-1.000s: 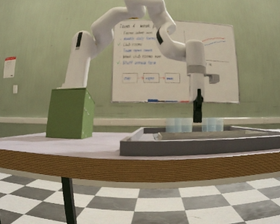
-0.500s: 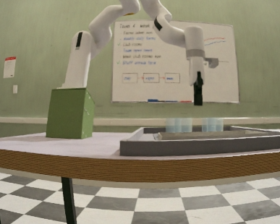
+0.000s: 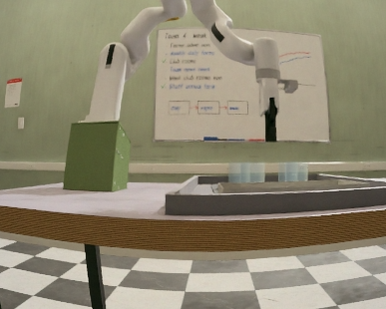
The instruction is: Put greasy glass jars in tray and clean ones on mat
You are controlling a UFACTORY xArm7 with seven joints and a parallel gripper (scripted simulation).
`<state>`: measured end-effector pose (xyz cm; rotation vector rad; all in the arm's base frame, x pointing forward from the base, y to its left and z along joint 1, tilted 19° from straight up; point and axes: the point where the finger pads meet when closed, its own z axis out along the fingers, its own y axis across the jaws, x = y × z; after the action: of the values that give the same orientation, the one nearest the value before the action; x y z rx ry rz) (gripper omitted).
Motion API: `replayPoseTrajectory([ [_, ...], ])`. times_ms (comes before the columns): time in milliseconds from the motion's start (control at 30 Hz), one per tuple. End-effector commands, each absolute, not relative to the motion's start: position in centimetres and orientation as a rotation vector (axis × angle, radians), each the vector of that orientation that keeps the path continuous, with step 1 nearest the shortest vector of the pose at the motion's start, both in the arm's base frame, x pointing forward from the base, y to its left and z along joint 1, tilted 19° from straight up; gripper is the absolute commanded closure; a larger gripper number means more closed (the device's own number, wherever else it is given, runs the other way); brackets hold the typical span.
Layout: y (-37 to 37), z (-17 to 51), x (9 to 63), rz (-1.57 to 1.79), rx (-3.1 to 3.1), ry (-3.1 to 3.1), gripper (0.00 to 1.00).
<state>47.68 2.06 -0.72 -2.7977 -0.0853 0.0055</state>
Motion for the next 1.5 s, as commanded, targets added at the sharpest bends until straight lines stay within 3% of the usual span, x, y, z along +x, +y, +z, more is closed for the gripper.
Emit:
replayPoseTrajectory([
  [0,6.9,1.4,48.0,-0.002,-2.804,-0.079,1.00],
  [467,12.4,3.3,48.2,-0.002,-2.804,-0.079,1.00],
  [1067,14.9,-3.9,48.1,-0.002,-2.804,-0.079,1.00],
  [1467,14.9,-3.9,48.1,-0.002,-2.804,-0.079,1.00],
])
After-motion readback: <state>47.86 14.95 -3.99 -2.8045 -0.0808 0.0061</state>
